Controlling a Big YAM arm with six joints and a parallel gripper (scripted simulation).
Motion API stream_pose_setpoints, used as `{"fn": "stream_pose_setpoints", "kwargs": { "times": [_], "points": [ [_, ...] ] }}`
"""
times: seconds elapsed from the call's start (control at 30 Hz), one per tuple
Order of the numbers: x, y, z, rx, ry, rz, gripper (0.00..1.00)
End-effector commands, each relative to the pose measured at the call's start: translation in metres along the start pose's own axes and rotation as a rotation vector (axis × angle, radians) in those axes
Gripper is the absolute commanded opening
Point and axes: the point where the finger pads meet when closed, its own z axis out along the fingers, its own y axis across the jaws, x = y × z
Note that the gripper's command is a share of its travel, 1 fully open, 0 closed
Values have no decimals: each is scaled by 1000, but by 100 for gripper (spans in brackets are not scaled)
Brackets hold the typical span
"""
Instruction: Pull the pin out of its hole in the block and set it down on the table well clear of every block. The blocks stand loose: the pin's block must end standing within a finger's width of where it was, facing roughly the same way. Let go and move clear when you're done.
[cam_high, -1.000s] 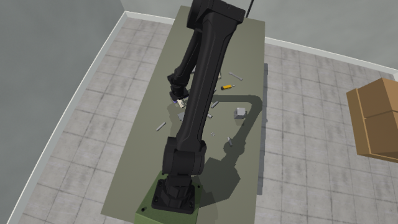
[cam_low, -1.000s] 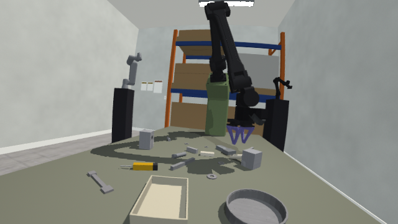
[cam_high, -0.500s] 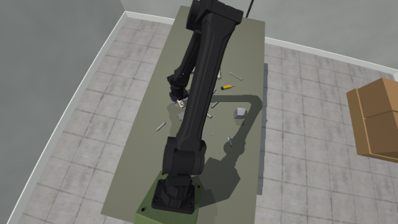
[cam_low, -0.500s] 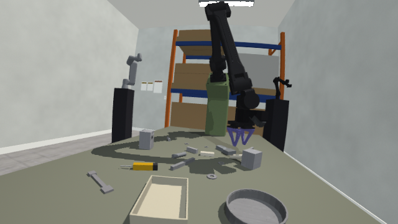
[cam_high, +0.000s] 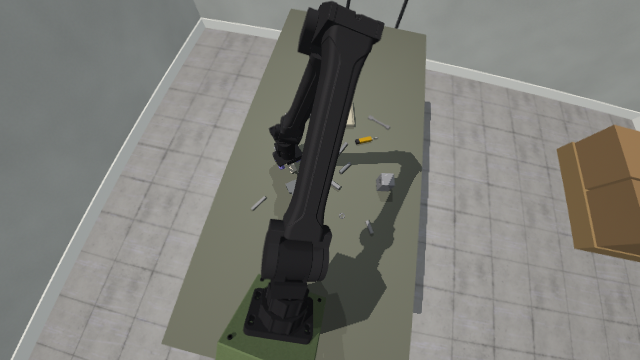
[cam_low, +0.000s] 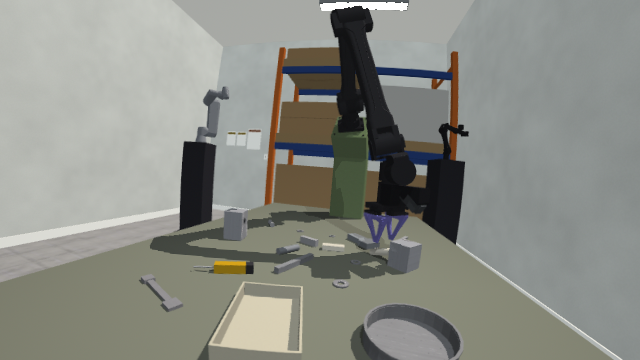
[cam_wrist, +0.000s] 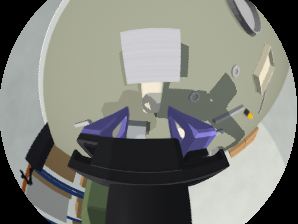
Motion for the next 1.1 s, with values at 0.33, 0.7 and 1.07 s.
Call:
{"fn": "stream_pose_setpoints", "kwargs": {
  "times": [0.33,0.7,1.07],
  "points": [
    [2,-14,12,16,0,6,60],
    [6,-12,15,12,9,5,60],
    [6,-13,27,12,9,6,60]
  ]
}}
